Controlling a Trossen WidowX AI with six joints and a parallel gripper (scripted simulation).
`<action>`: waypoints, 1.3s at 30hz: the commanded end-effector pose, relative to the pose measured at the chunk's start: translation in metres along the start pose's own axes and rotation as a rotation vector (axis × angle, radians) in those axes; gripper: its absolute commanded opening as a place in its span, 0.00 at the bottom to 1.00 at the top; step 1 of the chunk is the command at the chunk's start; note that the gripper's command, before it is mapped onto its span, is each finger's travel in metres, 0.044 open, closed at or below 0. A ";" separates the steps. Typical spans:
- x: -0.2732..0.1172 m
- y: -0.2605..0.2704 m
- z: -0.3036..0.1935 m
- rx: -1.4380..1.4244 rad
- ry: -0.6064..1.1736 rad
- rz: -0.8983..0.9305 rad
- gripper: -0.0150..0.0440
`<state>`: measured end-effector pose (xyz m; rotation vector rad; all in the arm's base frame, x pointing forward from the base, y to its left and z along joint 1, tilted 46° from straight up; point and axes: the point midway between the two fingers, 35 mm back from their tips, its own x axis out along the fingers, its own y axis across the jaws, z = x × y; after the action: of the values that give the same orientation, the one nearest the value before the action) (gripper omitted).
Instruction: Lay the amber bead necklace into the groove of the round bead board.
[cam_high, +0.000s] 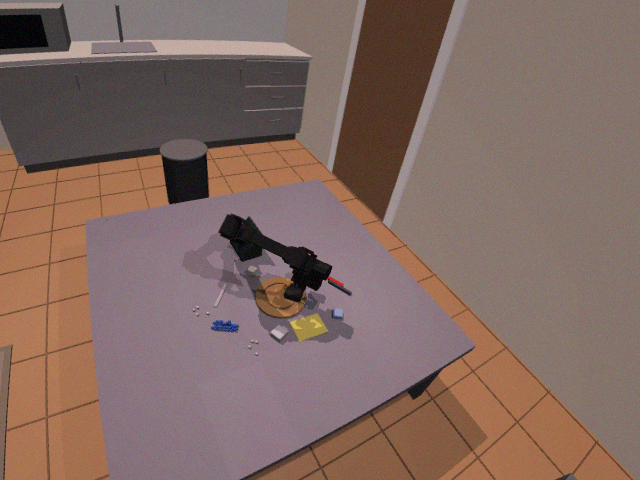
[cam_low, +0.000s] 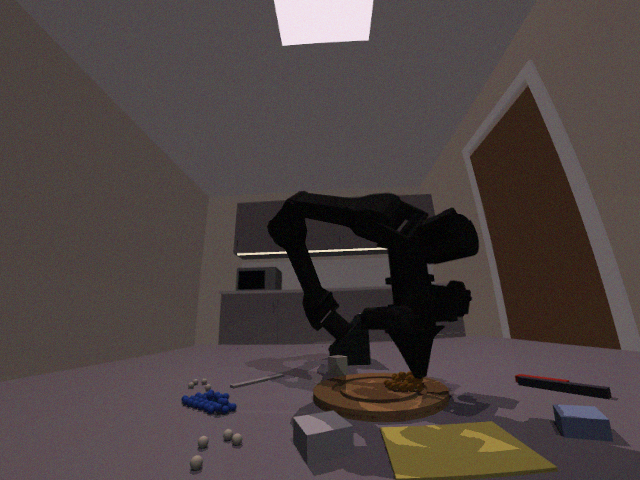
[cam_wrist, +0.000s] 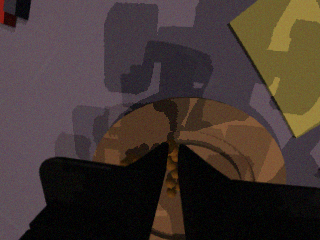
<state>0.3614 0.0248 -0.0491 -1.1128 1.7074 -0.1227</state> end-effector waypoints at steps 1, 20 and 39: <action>0.007 0.000 0.000 -0.006 0.002 -0.003 0.25; 0.017 -0.001 0.000 -0.006 0.002 -0.004 0.25; 0.017 -0.001 0.000 -0.006 0.002 -0.004 0.25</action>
<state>0.3665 0.0191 -0.0579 -1.1125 1.6808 -0.1208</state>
